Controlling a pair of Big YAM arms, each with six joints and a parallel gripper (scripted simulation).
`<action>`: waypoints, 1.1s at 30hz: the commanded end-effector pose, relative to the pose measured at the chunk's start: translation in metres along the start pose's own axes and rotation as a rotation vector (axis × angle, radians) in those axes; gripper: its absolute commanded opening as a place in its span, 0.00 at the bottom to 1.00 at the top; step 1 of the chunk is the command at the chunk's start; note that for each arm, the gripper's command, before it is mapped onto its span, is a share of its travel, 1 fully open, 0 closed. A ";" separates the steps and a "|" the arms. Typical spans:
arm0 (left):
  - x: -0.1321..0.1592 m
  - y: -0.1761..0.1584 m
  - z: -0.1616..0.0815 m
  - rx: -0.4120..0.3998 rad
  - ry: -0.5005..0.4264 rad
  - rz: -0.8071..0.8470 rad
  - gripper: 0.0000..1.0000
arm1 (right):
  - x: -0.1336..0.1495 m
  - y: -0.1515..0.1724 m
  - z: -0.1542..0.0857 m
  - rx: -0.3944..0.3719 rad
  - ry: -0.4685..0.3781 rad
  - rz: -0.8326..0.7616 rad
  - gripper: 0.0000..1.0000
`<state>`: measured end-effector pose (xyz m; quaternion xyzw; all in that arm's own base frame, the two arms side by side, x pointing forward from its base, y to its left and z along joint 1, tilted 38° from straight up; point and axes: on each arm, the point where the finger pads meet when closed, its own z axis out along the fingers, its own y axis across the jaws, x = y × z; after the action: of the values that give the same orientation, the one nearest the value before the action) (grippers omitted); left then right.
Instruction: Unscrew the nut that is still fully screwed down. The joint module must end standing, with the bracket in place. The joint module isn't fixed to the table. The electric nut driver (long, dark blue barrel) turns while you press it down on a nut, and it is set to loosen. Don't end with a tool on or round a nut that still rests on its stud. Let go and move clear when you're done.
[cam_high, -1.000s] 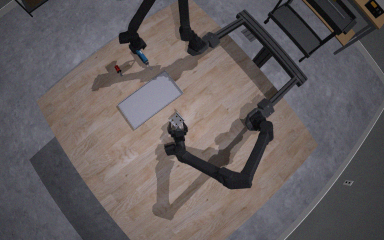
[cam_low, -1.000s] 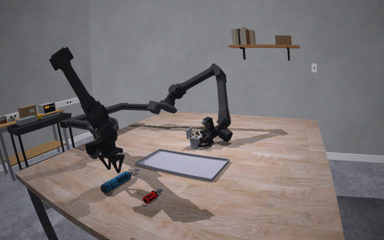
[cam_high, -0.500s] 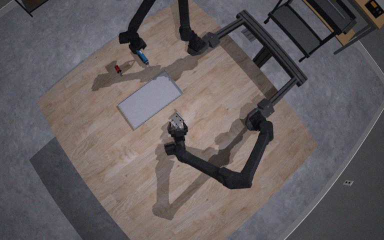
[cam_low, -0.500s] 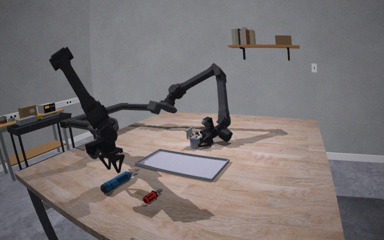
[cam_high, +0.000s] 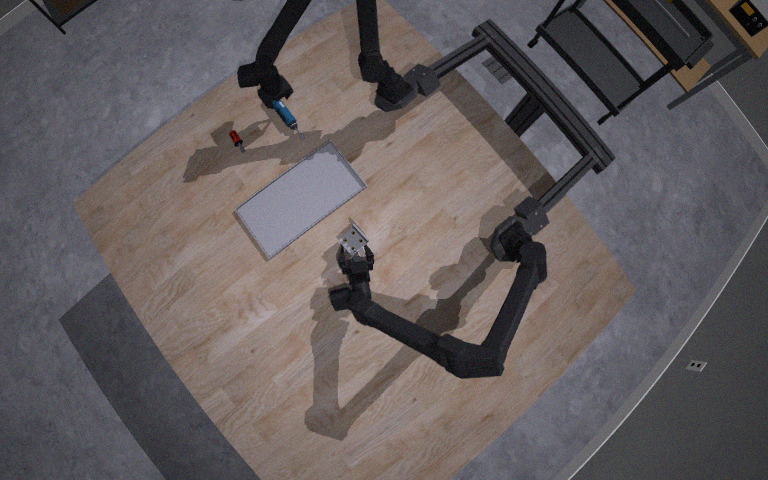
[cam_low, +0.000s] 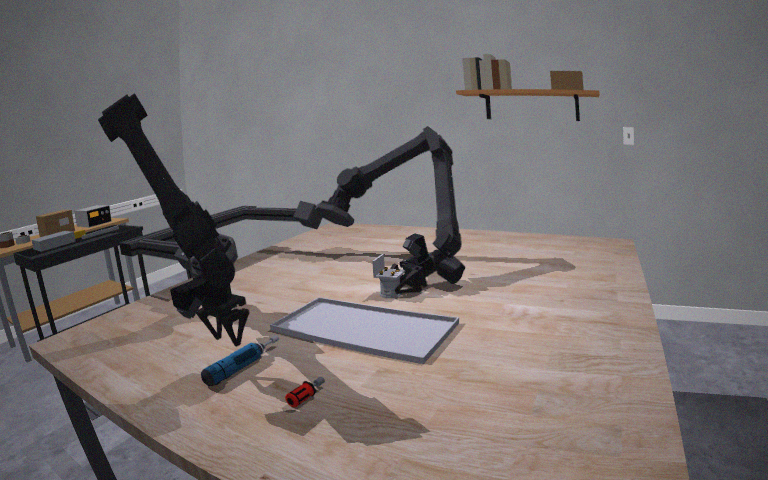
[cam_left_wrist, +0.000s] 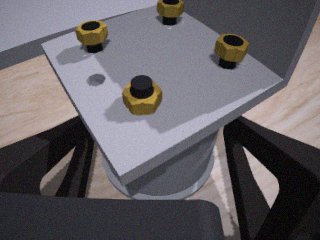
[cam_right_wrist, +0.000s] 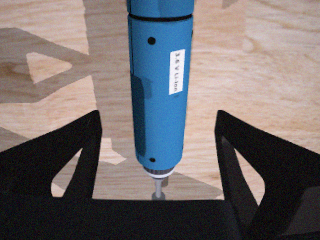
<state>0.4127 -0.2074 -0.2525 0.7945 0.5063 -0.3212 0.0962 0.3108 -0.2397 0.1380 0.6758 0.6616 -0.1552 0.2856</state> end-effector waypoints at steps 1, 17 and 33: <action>-0.014 0.003 0.008 0.012 0.008 0.026 0.74 | -0.006 0.008 -0.005 -0.016 -0.007 0.012 0.65; -0.014 0.003 0.008 0.012 0.008 0.026 0.63 | -0.006 0.008 -0.005 -0.016 -0.007 0.012 0.65; -0.014 0.003 0.008 0.014 0.008 0.025 0.61 | -0.006 0.008 -0.005 -0.016 -0.007 0.012 0.65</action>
<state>0.4130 -0.2075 -0.2525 0.7947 0.5062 -0.3208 0.0965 0.3108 -0.2397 0.1380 0.6758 0.6616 -0.1552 0.2856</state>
